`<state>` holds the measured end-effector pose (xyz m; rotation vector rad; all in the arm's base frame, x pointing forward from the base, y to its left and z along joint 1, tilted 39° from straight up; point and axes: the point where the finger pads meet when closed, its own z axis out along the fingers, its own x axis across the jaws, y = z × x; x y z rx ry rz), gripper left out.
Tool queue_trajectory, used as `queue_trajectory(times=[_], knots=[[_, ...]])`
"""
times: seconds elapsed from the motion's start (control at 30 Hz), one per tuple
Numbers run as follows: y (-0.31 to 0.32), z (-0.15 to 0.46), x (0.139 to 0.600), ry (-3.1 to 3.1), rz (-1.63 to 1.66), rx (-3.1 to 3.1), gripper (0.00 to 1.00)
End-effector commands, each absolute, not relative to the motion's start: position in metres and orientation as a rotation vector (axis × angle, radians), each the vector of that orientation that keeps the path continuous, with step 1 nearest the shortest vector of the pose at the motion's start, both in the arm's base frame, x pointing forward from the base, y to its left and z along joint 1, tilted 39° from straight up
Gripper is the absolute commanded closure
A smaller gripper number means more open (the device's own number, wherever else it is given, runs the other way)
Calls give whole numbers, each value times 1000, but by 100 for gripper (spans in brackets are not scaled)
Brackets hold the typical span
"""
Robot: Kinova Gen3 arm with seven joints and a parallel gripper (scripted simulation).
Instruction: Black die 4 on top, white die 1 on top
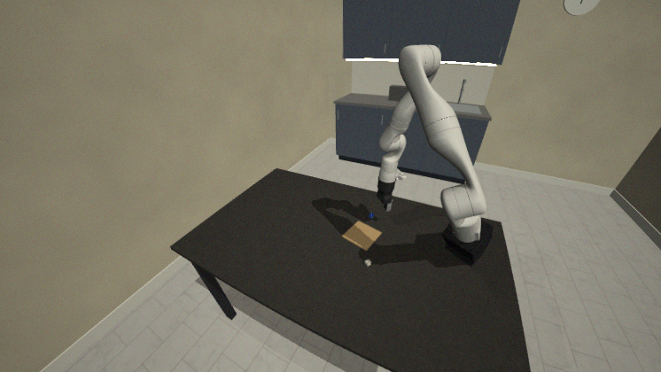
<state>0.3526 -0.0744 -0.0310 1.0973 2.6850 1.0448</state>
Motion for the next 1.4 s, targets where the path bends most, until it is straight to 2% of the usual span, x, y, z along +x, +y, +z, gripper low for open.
queue_trajectory(times=[0.0,0.57,1.37], knots=[[-72,-31,356,2696,1036,1101,60],[-71,-33,356,2628,1114,1199,60],[-72,-36,354,1921,1800,1015,60]])
